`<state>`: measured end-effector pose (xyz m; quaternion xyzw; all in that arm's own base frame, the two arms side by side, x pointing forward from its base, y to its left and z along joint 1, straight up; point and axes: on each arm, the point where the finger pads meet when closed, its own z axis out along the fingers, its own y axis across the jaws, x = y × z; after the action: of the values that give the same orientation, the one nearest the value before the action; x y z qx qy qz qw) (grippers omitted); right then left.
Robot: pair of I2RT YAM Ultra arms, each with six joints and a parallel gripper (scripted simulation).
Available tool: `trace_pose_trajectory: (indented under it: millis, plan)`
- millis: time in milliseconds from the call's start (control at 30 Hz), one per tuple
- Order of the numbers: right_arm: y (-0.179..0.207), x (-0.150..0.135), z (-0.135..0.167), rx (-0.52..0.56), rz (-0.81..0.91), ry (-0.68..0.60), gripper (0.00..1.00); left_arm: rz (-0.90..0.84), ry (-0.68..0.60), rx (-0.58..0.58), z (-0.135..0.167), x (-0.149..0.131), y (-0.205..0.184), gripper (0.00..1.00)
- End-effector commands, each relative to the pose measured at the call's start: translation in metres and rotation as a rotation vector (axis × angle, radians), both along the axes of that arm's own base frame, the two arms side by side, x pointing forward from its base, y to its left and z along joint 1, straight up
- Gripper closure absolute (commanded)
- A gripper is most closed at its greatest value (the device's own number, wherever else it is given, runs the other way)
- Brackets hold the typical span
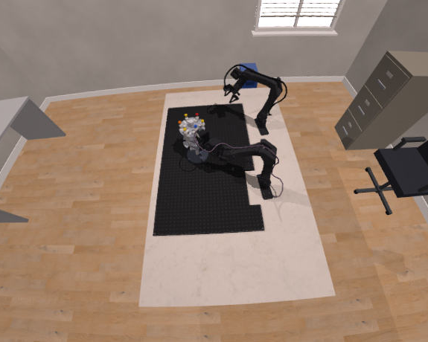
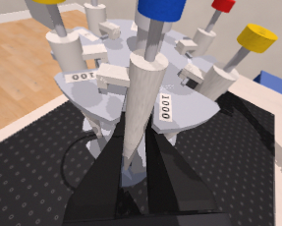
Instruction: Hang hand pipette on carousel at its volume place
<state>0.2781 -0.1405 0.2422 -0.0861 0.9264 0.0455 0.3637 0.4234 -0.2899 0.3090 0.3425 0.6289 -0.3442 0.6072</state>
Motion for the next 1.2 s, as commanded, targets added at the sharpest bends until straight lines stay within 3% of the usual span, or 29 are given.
trace_pose_trajectory:
  millis: [0,567,600,733,900,1167]
  plan:
    - [-0.004,0.004,0.011,-0.022,0.005,-0.047,0.00,-0.029,-0.088,-0.040,0.040,-0.009,-0.004,0.88]
    - [-0.004,0.004,0.011,-0.022,0.005,-0.047,0.00,-0.029,-0.088,-0.040,0.040,-0.009,-0.004,0.88]
    - [-0.004,0.004,0.011,-0.022,0.005,-0.047,0.00,-0.050,-0.055,-0.026,0.023,0.003,0.000,0.88]
    - [-0.004,0.004,0.011,-0.022,0.005,-0.047,0.00,-0.196,-0.030,-0.018,0.017,0.003,0.000,0.88]
    - [-0.004,0.004,0.011,-0.022,0.005,-0.047,0.00,-0.217,-0.088,-0.032,0.038,-0.011,-0.005,0.88]
    - [-0.004,0.004,0.011,-0.022,0.005,-0.047,0.00,-0.211,-0.089,-0.033,0.039,-0.009,-0.003,0.88]
